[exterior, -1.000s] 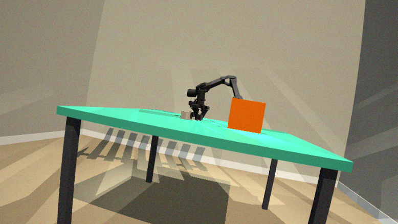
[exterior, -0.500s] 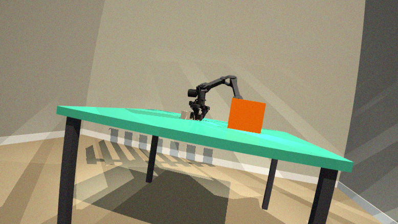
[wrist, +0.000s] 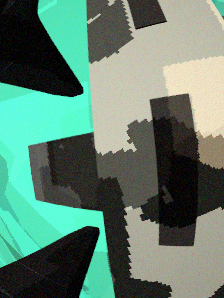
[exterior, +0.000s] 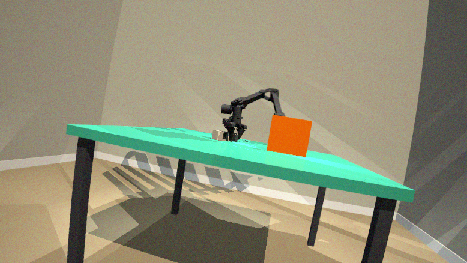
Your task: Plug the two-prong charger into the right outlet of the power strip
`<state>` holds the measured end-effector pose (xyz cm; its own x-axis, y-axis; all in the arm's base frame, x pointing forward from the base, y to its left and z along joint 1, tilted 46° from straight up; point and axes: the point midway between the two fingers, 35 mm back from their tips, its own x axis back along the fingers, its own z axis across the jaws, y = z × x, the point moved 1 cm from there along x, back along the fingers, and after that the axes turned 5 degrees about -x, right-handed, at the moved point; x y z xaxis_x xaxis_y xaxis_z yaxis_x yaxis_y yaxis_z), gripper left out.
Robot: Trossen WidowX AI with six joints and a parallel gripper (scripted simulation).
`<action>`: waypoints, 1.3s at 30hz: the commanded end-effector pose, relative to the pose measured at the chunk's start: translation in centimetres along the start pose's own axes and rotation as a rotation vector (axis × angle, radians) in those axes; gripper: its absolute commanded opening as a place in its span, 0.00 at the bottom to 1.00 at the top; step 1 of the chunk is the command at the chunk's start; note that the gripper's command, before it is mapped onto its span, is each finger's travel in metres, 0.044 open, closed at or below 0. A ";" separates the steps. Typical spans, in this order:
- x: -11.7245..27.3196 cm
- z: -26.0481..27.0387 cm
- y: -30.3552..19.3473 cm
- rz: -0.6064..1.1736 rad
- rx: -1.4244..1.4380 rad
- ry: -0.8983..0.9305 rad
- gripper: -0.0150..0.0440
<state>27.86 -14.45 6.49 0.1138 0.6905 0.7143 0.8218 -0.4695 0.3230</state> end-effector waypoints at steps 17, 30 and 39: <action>0.0 -0.1 -1.4 -0.010 -0.011 -0.001 1.00; -0.1 -0.2 -3.0 -0.010 -0.011 0.000 1.00; -0.3 -0.2 -4.0 -0.010 -0.011 -0.001 1.00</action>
<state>24.70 -13.04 5.10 0.1137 0.6925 0.7124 0.8212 -0.4691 0.3249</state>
